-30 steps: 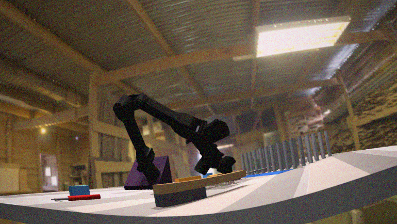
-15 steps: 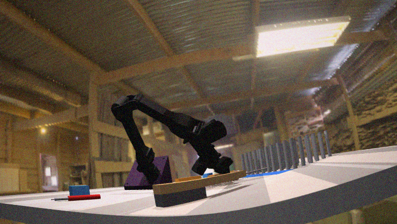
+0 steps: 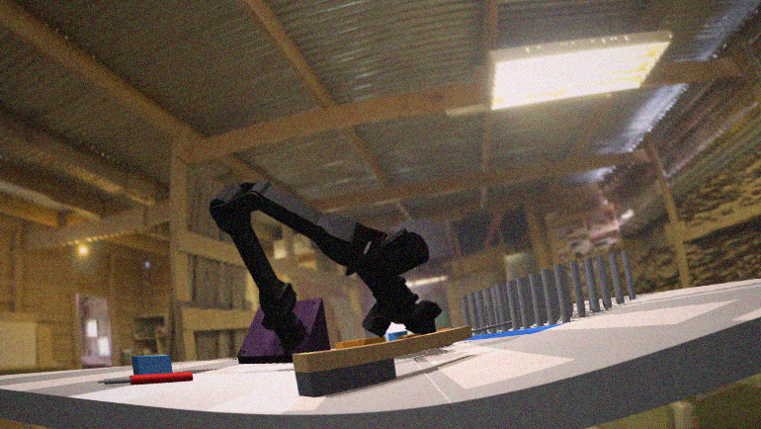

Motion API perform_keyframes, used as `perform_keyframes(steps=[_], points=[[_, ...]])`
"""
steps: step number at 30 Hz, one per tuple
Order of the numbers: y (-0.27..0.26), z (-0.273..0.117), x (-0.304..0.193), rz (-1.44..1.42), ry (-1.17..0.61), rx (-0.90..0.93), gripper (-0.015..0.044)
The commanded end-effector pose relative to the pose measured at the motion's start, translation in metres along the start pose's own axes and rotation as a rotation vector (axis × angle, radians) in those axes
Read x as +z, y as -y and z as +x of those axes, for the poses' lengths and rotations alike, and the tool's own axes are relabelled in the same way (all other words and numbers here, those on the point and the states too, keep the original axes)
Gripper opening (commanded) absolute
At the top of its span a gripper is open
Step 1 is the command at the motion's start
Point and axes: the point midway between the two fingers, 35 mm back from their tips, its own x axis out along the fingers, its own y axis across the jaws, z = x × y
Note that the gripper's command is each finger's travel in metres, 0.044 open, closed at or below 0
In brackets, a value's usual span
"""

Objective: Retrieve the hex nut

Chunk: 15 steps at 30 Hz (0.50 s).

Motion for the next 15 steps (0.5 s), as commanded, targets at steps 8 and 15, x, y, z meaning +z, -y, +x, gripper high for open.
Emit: perform_keyframes(steps=[8,15], points=[[0.0012,-0.0048,0.0068,-0.005,-0.001,-0.003,0.0],[0.0011,-0.0073,0.0105,-0.006,-0.001,-0.003,0.0]])
